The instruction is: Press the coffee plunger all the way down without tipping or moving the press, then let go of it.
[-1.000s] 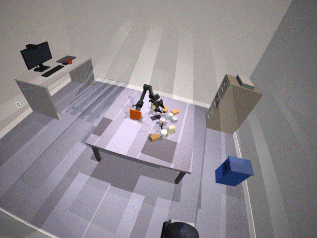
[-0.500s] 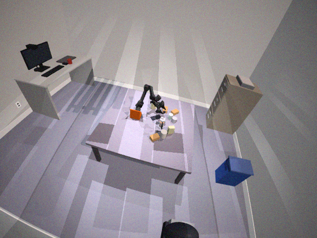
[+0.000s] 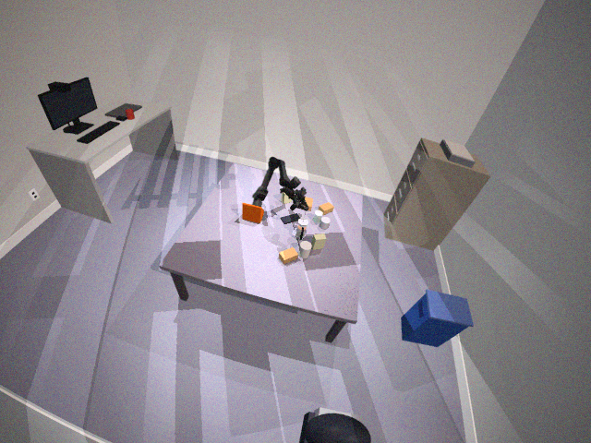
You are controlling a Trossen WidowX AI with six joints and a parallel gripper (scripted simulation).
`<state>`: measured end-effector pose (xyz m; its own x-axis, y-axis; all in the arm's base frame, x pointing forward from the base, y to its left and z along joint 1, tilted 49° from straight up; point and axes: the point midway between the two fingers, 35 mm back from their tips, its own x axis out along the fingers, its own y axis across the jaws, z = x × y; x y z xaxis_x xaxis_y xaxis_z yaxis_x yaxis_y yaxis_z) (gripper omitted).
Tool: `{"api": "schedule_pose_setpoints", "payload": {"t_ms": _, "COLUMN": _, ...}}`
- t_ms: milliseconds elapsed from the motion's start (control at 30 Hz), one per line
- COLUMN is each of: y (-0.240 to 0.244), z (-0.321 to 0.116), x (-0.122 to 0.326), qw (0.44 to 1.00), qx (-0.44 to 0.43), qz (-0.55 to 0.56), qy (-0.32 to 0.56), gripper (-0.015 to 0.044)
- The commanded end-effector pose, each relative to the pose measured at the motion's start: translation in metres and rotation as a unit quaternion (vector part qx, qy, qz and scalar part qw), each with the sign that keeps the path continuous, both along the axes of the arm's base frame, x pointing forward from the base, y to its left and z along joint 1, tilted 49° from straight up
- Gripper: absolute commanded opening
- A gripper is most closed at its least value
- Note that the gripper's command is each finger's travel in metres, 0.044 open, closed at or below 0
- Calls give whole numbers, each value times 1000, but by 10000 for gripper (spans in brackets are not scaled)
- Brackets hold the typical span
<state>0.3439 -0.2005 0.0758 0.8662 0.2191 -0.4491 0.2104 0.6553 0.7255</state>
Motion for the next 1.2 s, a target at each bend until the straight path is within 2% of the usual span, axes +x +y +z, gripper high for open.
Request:
{"api": "schedule_pose_setpoints", "payload": {"t_ms": 0, "y": 0, "z": 0, "x": 0, "qw": 1000, "qx": 2, "qz": -1, "qy": 1, "gripper": 127}}
{"api": "schedule_pose_setpoints", "payload": {"t_ms": 1167, "y": 32, "z": -37, "x": 8, "qw": 1000, "qx": 1, "qz": 0, "qy": 3, "gripper": 127}}
